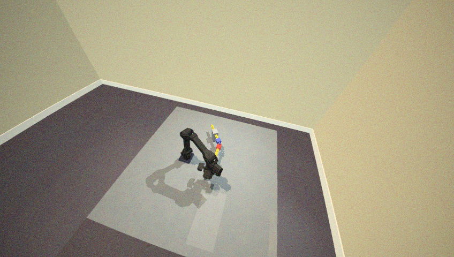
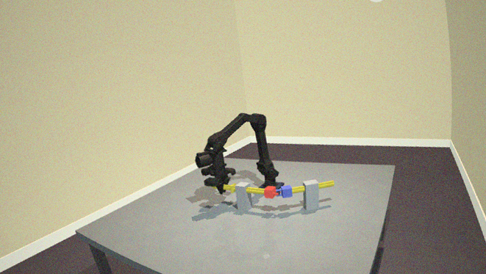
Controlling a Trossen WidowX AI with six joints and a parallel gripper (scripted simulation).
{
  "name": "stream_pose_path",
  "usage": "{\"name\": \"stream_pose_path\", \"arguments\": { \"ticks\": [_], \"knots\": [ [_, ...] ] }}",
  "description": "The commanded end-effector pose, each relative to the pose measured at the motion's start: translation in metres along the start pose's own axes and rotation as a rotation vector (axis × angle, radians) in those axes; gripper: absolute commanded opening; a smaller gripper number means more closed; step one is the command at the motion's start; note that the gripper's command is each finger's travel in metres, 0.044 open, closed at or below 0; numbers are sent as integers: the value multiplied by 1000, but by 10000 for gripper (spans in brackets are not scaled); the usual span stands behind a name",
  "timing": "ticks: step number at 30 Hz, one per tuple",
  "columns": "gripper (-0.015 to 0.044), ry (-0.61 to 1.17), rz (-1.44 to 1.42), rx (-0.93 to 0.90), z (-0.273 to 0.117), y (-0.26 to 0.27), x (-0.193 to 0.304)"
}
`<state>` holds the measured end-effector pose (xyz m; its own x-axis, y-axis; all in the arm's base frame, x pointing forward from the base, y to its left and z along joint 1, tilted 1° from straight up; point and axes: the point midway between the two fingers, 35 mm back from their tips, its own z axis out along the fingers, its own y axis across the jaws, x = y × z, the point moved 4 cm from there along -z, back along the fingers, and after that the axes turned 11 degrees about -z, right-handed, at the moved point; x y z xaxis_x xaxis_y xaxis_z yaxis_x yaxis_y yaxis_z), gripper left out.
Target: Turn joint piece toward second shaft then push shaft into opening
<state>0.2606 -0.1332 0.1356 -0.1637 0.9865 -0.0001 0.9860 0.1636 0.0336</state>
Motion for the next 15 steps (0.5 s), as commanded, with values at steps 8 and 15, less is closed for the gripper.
{"name": "stream_pose_path", "arguments": {
  "ticks": [8,15],
  "knots": [
    [0,2,2,-2,1,4,19],
    [0,2,2,-3,1,5,25]
  ]
}}
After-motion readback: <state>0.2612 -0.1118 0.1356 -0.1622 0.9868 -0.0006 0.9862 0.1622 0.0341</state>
